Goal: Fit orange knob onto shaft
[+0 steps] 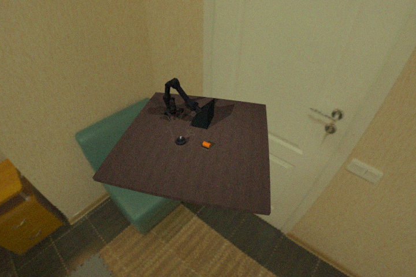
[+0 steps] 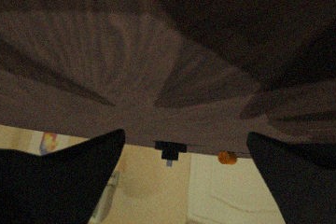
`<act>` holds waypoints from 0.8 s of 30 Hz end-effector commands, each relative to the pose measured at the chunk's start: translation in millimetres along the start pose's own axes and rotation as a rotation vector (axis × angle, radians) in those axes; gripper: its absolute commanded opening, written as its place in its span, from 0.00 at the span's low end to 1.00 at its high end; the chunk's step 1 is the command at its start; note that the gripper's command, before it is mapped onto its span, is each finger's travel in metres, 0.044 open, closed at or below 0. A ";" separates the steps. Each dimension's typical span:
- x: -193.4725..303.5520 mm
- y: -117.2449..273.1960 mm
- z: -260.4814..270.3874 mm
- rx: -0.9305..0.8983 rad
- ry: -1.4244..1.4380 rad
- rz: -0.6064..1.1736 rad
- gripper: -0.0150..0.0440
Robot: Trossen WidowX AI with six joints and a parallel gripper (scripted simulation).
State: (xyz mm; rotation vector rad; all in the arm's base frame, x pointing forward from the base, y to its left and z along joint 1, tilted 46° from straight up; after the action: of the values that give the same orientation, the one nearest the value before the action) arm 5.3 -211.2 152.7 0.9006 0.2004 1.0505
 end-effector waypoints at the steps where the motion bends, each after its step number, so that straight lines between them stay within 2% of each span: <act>1: 21.4 -22.6 21.7 0.111 0.200 0.057 1.00; 13: 59.0 -87.0 68.3 0.339 0.519 0.118 1.00; 24: 148.8 -185.4 72.4 0.564 1.053 0.338 1.00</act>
State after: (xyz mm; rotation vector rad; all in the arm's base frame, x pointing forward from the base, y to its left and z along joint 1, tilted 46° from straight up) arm 205.3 -189.4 119.1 0.8777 1.1161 1.6363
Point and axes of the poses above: the point midway between the two fingers, 35 mm back from their tips, its own y axis back along the fingers, its own z axis across the jaws, x = y × z, the point moved 3 cm from there along y, back along the fingers, and after that the axes turned 1 degree about y, right-handed, at the moved point
